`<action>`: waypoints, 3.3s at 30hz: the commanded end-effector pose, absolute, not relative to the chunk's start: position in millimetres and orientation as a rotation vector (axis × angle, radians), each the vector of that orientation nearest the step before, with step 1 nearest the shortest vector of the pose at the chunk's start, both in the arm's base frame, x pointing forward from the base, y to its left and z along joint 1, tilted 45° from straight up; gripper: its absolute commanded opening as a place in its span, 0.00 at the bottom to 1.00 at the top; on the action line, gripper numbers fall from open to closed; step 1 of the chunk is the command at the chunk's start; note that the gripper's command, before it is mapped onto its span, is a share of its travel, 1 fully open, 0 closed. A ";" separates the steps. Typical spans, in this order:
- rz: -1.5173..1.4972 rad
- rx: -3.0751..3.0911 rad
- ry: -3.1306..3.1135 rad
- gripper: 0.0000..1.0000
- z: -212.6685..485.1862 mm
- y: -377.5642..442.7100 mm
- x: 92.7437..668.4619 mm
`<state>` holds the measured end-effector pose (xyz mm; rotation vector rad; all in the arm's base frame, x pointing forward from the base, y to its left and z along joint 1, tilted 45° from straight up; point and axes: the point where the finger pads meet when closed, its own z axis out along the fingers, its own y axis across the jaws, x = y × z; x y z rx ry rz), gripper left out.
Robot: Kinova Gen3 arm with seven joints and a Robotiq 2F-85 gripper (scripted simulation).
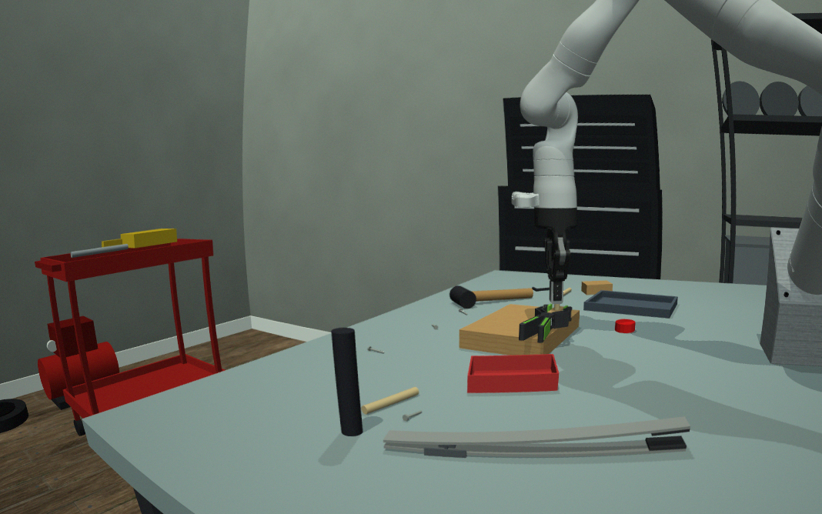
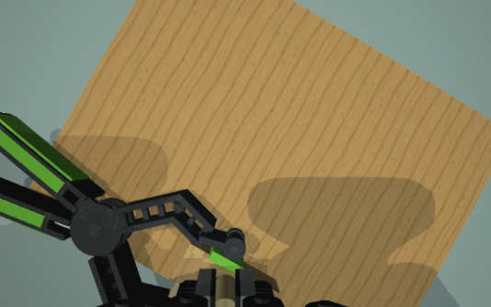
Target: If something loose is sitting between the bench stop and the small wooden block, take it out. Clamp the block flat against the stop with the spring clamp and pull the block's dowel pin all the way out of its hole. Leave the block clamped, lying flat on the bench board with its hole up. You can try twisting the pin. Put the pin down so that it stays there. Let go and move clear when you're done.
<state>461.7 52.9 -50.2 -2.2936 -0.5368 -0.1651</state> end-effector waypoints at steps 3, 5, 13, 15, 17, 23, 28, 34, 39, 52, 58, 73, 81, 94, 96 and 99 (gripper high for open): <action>-0.207 -2.290 -0.594 0.10 -52.0 48.4 466.0; -0.216 -2.285 -0.616 0.10 -52.0 48.4 466.0; -0.244 -2.269 -0.682 0.10 -52.0 48.3 466.0; -0.253 -2.264 -0.703 0.10 -51.9 48.3 466.0; -0.262 -2.258 -0.725 0.10 -51.9 48.2 466.0; -0.266 -2.255 -0.734 0.10 -51.7 47.9 466.0; -0.252 -2.264 -0.701 0.10 -51.6 47.9 466.0; -0.224 -2.281 -0.635 0.10 -51.5 47.9 466.0; -0.200 -2.293 -0.578 0.10 -51.4 47.8 466.0; -0.147 -2.317 -0.452 0.10 -51.3 47.8 466.0; -0.123 -2.326 -0.394 0.10 -51.2 47.8 465.9; -0.053 -2.345 -0.227 0.10 -51.1 47.8 465.9; -0.023 -2.351 -0.154 0.10 -51.0 47.7 465.9; 0.034 -2.355 -0.017 0.10 -50.9 47.7 465.8; 0.045 -2.356 0.008 0.10 -50.9 47.7 465.8; 0.060 -2.356 0.046 0.10 -50.9 47.7 465.8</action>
